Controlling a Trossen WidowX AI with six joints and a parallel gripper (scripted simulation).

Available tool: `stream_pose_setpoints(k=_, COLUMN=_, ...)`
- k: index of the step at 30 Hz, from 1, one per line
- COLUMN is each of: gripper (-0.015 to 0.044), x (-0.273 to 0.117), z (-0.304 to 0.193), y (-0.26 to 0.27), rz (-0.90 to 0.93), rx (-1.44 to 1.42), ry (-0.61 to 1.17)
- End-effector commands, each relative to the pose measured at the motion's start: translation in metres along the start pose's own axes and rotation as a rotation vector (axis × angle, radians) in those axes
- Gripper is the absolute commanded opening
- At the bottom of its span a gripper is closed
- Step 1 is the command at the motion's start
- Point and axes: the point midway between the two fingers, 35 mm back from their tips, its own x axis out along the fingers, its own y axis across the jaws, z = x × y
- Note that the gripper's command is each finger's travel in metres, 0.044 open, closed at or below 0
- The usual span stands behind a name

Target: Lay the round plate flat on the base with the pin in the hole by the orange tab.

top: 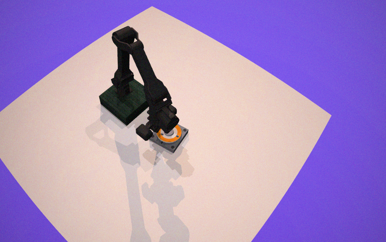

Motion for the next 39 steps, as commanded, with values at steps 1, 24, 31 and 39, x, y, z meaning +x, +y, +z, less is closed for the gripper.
stream_pose_setpoints(k=1, gripper=0.0, x=-0.002, z=0.006, y=-0.005, rz=-0.006, rx=-0.002, ry=-0.003)
stream_pose_setpoints(k=24, gripper=0.0, x=-0.004, z=0.024, y=-0.012, rz=-0.006, rx=-0.002, ry=-0.005)
stream_pose_setpoints(k=31, gripper=0.0, x=-0.004, z=0.028, y=-0.013, rz=-0.006, rx=-0.002, ry=-0.005)
stream_pose_setpoints(k=39, gripper=0.0, x=-0.037, z=0.027, y=-0.012, rz=-0.006, rx=-0.002, ry=-0.005)
